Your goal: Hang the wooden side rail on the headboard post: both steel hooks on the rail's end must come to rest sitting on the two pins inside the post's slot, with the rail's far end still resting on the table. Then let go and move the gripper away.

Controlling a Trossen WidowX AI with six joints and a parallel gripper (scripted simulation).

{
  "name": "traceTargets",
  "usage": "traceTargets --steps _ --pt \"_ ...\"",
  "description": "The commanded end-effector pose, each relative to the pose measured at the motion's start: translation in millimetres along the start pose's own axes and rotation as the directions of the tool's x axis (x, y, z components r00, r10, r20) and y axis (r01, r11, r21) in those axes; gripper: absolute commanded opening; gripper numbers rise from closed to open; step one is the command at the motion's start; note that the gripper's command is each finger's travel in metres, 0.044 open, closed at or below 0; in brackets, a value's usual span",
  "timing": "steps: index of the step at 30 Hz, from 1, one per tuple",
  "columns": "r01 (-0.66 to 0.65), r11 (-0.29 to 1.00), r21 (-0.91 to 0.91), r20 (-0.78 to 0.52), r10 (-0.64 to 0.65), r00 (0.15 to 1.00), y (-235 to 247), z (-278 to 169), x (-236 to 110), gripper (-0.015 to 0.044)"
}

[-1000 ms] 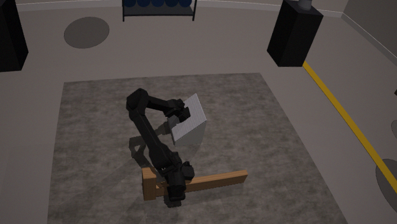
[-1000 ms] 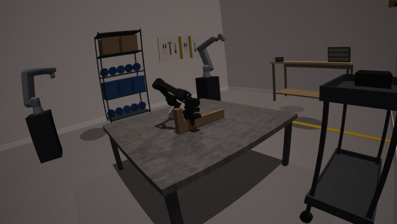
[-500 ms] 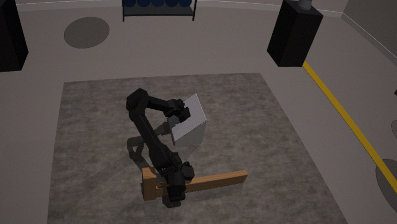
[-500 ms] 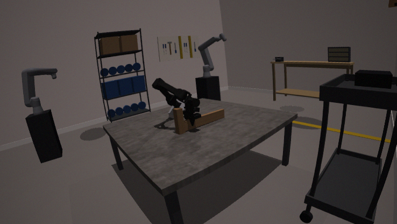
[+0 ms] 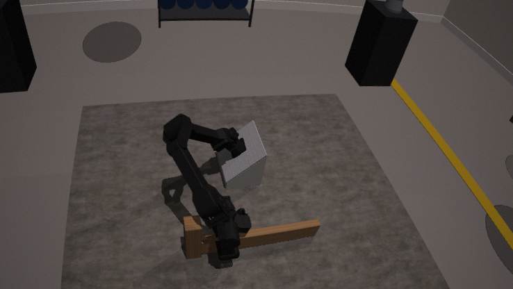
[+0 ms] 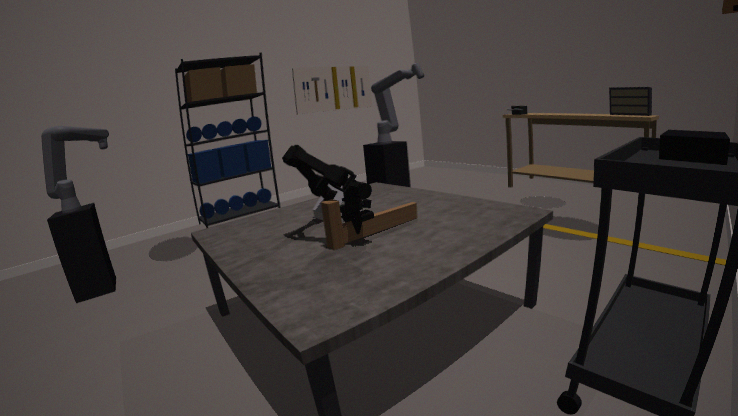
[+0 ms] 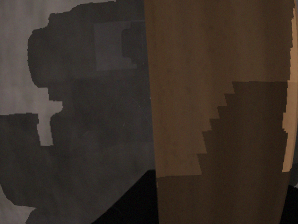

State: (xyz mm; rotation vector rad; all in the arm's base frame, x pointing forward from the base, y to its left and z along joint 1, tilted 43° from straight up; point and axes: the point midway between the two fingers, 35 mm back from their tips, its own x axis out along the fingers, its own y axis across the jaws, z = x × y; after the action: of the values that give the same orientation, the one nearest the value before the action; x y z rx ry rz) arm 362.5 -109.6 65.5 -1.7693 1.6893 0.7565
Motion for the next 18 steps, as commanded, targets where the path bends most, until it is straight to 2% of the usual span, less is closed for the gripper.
traceTargets --steps 1,6,10,12,18 --pt "0.000 1.000 0.000 0.000 0.000 1.000 -0.1 0.0 -0.1 0.0210" --pt "0.000 1.000 0.000 0.000 0.000 1.000 -0.1 0.1 -1.7 0.0341" --pt "0.002 1.000 0.003 -0.006 -0.002 1.000 -0.5 0.6 -24.0 0.0440" --pt "0.004 1.000 0.005 -0.010 -0.004 1.000 0.1 0.7 -37.8 0.0440" --pt "0.004 1.000 0.005 -0.011 -0.004 1.000 0.2 0.7 -39.8 0.0440"
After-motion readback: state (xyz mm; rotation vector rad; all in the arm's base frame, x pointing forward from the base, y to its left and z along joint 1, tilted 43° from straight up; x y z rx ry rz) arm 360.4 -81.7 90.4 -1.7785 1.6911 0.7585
